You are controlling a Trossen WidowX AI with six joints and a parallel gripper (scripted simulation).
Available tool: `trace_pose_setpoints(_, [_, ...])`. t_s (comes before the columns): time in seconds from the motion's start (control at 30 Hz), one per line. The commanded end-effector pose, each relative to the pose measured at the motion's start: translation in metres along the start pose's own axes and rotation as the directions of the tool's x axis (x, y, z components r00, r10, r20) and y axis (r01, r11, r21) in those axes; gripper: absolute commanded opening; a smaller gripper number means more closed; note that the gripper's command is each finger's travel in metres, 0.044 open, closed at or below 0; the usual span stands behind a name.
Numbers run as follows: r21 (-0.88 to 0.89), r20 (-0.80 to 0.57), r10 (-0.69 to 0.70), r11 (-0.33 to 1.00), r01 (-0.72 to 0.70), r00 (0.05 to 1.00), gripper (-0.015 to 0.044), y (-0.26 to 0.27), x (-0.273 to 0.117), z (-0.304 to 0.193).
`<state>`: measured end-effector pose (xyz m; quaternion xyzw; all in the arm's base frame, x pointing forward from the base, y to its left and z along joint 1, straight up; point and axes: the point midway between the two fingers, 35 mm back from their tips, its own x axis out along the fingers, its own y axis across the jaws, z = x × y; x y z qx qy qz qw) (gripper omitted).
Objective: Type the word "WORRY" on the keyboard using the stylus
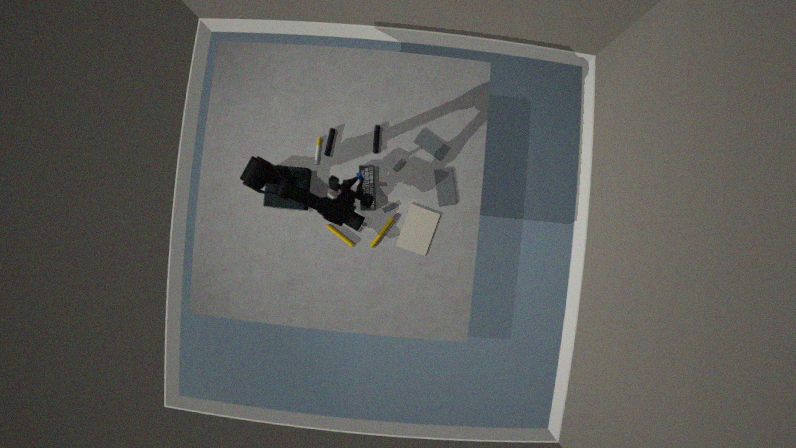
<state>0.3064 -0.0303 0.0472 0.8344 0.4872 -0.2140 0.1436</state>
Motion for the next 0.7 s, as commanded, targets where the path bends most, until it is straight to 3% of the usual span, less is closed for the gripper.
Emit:
trace_pose_setpoints(0.0, [0.007, -0.002, -0.002, 1.0, 0.002, 1.0, 0.0081, -0.001, -0.001, -0.003])
trace_pose_setpoints(0.27, [0.007, -0.002, -0.002, 1.0, 0.002, 1.0, 0.0081, -0.001, -0.018, -0.031])
trace_pose_setpoints(0.67, [0.003, 0.0, -0.002, 1.0, 0.002, 1.0, 0.0081, -0.001, -0.017, -0.03])
